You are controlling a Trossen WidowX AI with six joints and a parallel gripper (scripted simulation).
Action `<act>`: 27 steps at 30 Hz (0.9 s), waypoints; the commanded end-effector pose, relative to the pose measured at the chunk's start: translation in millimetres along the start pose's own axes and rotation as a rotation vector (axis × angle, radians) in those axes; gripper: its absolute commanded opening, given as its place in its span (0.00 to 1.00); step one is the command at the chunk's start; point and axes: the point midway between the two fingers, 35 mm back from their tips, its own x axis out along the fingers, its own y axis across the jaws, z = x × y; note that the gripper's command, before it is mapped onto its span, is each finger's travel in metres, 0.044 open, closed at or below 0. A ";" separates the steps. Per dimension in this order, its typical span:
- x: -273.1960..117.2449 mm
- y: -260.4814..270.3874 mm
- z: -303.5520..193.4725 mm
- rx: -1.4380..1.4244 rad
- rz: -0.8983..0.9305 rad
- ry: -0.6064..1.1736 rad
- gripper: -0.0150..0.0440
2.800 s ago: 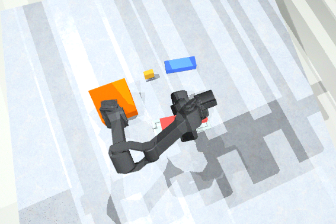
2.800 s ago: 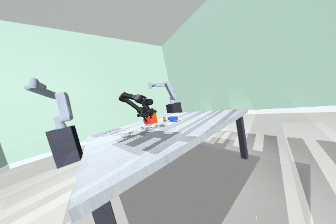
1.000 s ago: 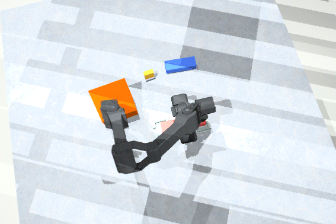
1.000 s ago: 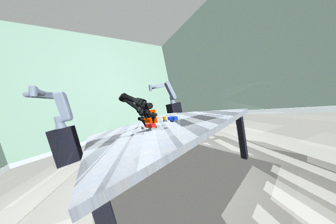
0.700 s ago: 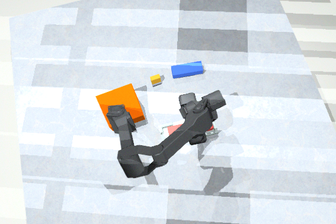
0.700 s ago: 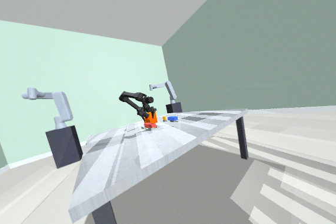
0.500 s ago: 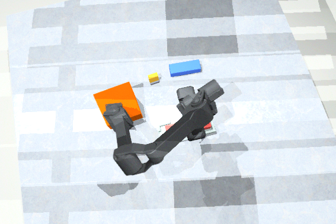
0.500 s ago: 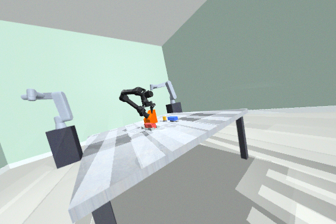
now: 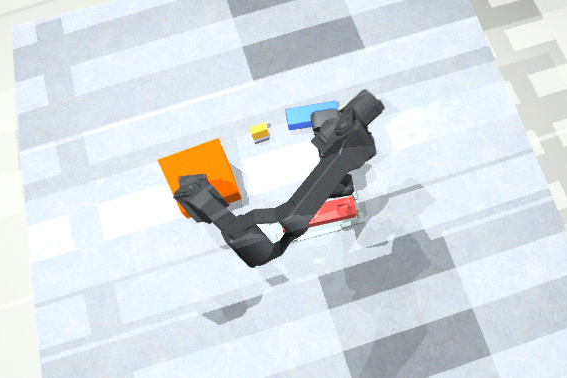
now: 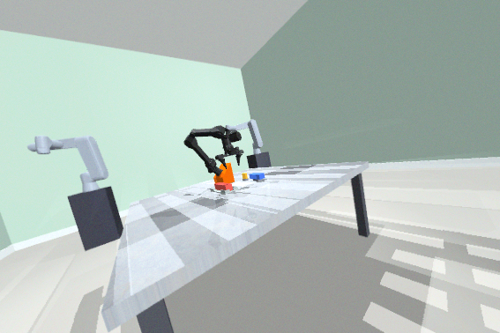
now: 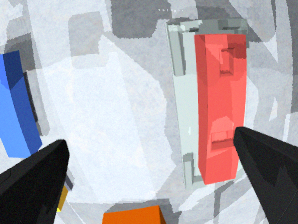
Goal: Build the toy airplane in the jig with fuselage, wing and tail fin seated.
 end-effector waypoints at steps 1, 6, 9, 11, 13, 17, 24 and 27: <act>4.8 51.0 5.2 -0.008 0.004 0.007 1.00; 14.7 124.2 1.7 -0.020 -0.008 0.013 1.00; 23.3 164.5 -7.3 -0.026 -0.019 0.014 1.00; 25.5 173.4 -10.0 -0.027 -0.022 0.014 1.00; 25.5 173.4 -10.0 -0.027 -0.022 0.014 1.00; 25.5 173.4 -10.0 -0.027 -0.022 0.014 1.00; 60.6 172.4 -10.4 -0.027 -0.023 0.013 1.00; 70.9 172.1 -10.4 -0.027 -0.024 0.013 1.00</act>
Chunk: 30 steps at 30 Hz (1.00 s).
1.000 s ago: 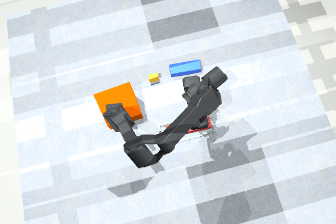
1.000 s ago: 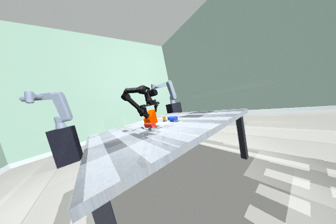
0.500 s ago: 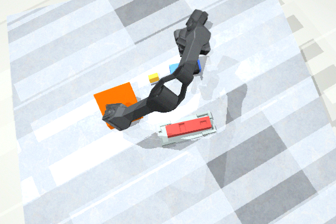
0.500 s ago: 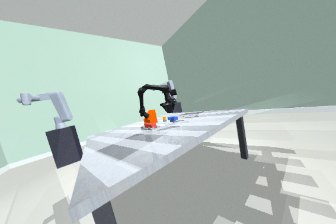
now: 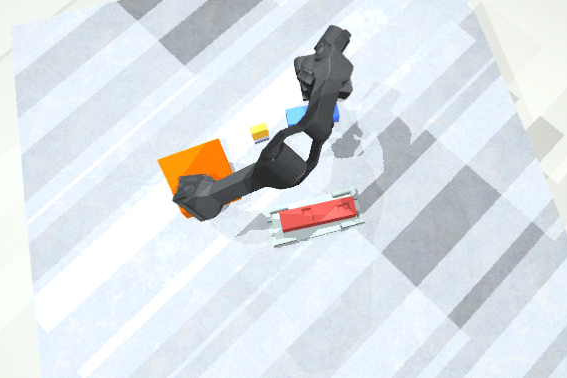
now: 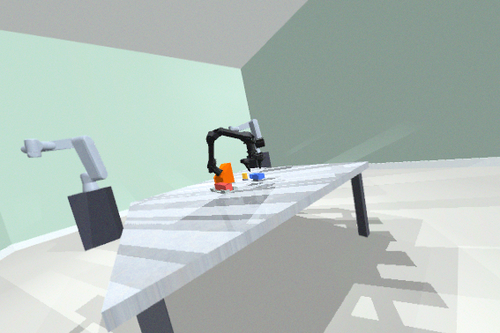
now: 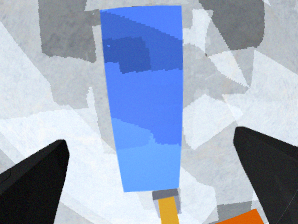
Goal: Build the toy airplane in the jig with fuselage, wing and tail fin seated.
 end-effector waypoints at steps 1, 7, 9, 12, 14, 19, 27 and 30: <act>10.0 1.2 0.5 -0.005 0.001 -0.009 1.00; 16.9 1.4 0.8 -0.005 0.001 -0.009 1.00; 20.2 1.4 1.0 -0.005 0.001 -0.010 1.00; 25.2 1.5 1.1 -0.005 0.001 -0.010 1.00; 28.4 1.5 1.2 -0.005 0.001 -0.010 1.00; 36.6 1.4 1.3 -0.005 0.001 -0.010 1.00; 49.5 1.0 1.1 -0.005 0.000 -0.010 1.00; 53.2 0.8 0.9 -0.005 0.000 -0.010 1.00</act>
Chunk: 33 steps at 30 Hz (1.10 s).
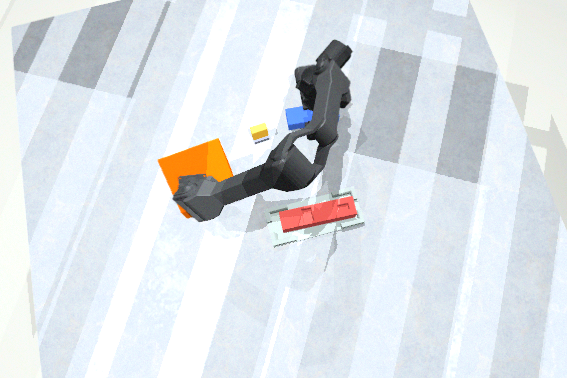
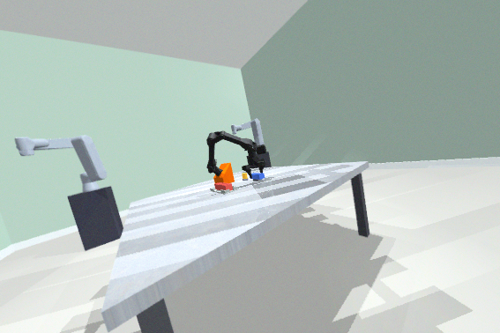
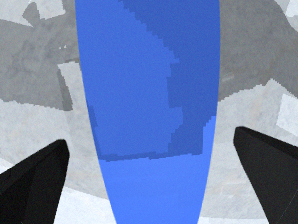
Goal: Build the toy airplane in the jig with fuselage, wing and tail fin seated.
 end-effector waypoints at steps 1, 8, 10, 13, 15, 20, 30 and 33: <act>4.0 0.1 -0.6 -0.006 -0.003 -0.002 1.00; 4.0 0.1 -0.6 -0.006 -0.003 -0.002 0.69; 4.0 0.1 -0.6 -0.006 -0.003 -0.002 0.60; 4.0 0.1 -0.6 -0.006 -0.003 -0.002 0.57; 4.0 0.1 -0.6 -0.006 -0.003 -0.002 0.54; 2.0 0.5 0.2 -0.007 0.000 -0.006 0.39; -22.5 4.4 6.7 -0.015 0.028 -0.034 0.25; -31.5 5.2 7.1 -0.015 0.027 -0.031 0.25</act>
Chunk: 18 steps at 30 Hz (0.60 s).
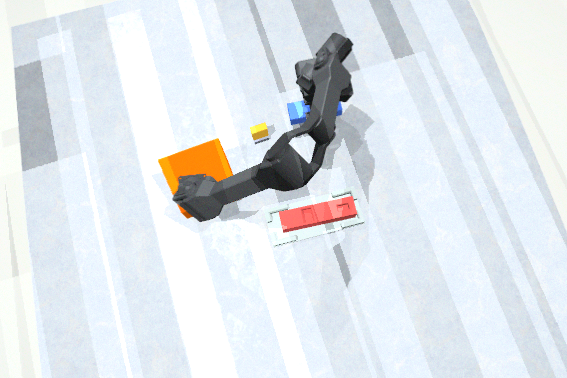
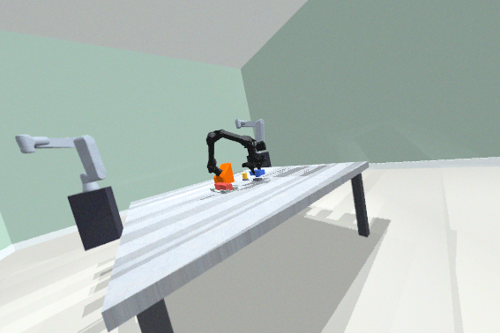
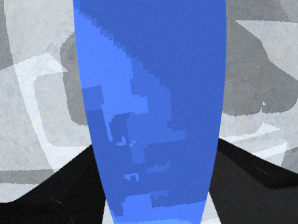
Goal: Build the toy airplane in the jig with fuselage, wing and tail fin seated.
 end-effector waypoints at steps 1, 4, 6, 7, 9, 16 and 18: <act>-13.3 1.6 2.7 0.008 0.008 -0.004 0.25; -22.4 2.3 3.0 0.008 0.007 -0.001 0.25; -28.5 2.6 3.1 0.008 0.006 0.002 0.25; -31.6 2.7 3.1 0.009 0.005 0.003 0.25; -37.8 2.9 3.1 0.009 0.004 0.005 0.25; -59.6 2.8 2.1 0.011 -0.001 0.013 0.25; -66.0 2.6 1.6 0.011 -0.003 0.015 0.25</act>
